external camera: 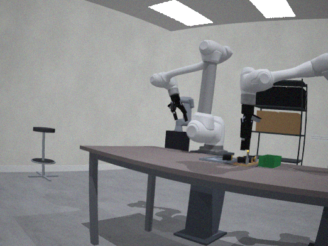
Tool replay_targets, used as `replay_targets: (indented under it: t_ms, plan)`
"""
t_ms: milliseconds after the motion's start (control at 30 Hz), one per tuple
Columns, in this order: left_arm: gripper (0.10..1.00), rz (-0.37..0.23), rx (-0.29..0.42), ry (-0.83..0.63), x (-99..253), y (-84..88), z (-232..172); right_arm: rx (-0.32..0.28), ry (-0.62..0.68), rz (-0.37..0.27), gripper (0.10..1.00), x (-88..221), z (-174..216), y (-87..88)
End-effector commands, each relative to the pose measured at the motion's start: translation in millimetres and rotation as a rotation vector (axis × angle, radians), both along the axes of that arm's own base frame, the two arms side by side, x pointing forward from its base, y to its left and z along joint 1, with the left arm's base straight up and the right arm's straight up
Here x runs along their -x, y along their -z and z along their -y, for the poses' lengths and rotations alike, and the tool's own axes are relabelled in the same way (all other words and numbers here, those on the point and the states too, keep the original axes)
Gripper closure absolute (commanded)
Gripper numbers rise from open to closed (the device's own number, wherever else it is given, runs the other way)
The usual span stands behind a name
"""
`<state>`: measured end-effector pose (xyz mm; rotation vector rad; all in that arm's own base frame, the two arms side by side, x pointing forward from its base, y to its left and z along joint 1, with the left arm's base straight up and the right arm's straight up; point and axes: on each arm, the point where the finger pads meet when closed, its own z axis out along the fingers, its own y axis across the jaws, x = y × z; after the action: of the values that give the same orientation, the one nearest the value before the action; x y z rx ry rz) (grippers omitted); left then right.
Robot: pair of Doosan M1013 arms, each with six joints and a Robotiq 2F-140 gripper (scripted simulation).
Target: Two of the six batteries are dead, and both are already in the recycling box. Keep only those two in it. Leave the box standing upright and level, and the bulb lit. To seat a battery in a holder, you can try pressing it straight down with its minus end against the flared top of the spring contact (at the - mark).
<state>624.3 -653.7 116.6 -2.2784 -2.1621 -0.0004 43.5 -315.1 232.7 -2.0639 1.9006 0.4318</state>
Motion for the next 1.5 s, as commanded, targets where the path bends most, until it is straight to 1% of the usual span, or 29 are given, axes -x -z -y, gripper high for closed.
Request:
replay_targets:
  t_ms: [0,67,167,200,333,500,1467]
  plan:
    - [0.734,0.001,0.002,0.002,-3,-4.3,-2,-0.007,0.0,0.004,0.098,0,-4,0.2]
    - [0.734,0.003,0.004,0.002,-3,-16.1,-1,-0.007,0.0,0.004,0.098,0,-4,0.2]
    - [0.734,0.003,0.004,0.002,-3,-40.7,-1,-0.007,0.0,0.004,0.098,0,-4,0.2]
    - [0.734,0.003,0.004,0.002,-3,-46.3,-1,-0.007,0.0,0.004,0.098,0,-4,0.2]
    - [0.734,0.003,0.004,0.002,-3,-49.5,-2,-0.007,0.0,0.004,0.098,0,-4,0.2]
    - [0.734,0.001,0.002,0.002,-2,-45.4,-2,-0.007,0.0,0.004,0.098,0,-4,0.2]
    - [0.734,0.001,0.002,0.002,-2,-45.4,-2,-0.007,0.0,0.004,0.098,0,-4,0.2]
